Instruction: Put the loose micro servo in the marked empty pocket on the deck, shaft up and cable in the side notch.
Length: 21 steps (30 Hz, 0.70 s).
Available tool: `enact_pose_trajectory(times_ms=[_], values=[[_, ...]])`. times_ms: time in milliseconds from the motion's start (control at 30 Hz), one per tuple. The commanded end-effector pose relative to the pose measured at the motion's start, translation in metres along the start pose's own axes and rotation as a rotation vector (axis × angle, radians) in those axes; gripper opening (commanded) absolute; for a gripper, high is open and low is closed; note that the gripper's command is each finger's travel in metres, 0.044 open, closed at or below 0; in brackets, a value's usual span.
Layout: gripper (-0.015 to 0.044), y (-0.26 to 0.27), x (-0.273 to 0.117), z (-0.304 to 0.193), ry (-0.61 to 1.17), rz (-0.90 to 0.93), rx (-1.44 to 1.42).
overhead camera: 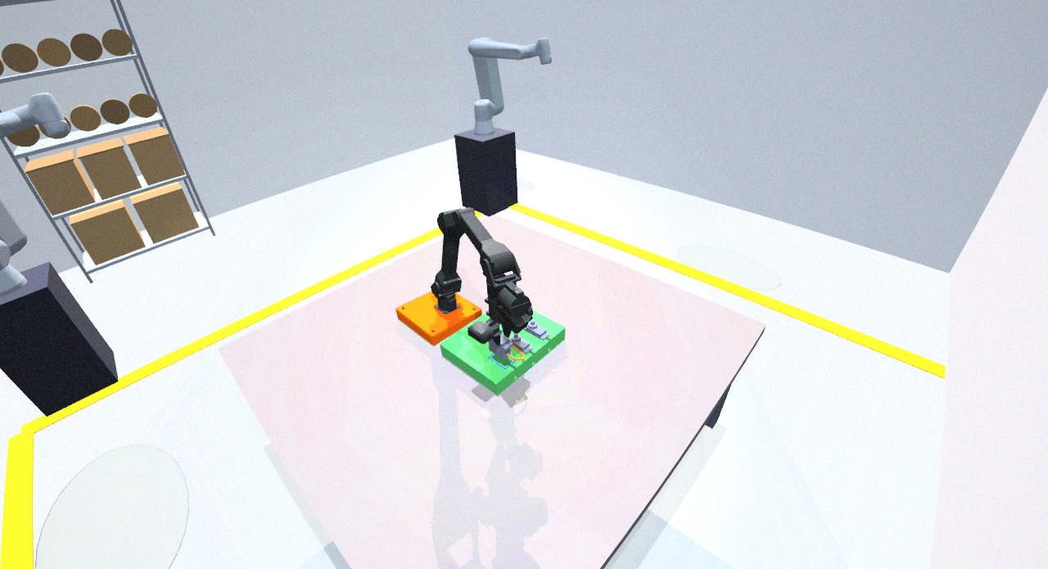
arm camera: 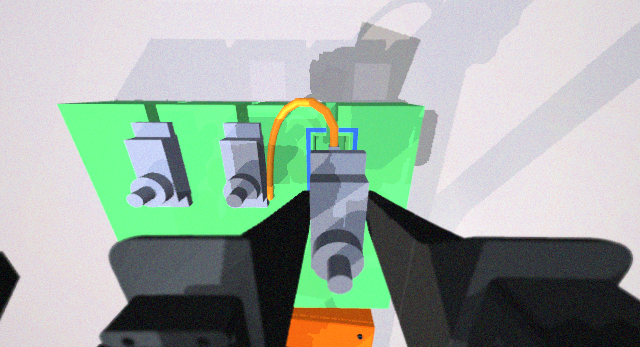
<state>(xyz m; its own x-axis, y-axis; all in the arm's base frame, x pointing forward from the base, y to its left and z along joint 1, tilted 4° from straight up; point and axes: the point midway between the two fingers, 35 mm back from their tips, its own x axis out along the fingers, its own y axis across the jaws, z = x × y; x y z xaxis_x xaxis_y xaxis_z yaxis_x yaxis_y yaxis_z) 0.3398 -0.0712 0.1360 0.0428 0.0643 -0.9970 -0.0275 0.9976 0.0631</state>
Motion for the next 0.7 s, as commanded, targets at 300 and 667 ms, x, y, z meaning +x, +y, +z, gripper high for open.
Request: enact_pose_trajectory(times_ms=[300, 667], values=[[0.0000, 0.000, 0.014, 0.005, -0.006, 0.001, 0.006], [0.0000, 0.000, 0.018, 0.004, -0.006, 0.001, 0.006]])
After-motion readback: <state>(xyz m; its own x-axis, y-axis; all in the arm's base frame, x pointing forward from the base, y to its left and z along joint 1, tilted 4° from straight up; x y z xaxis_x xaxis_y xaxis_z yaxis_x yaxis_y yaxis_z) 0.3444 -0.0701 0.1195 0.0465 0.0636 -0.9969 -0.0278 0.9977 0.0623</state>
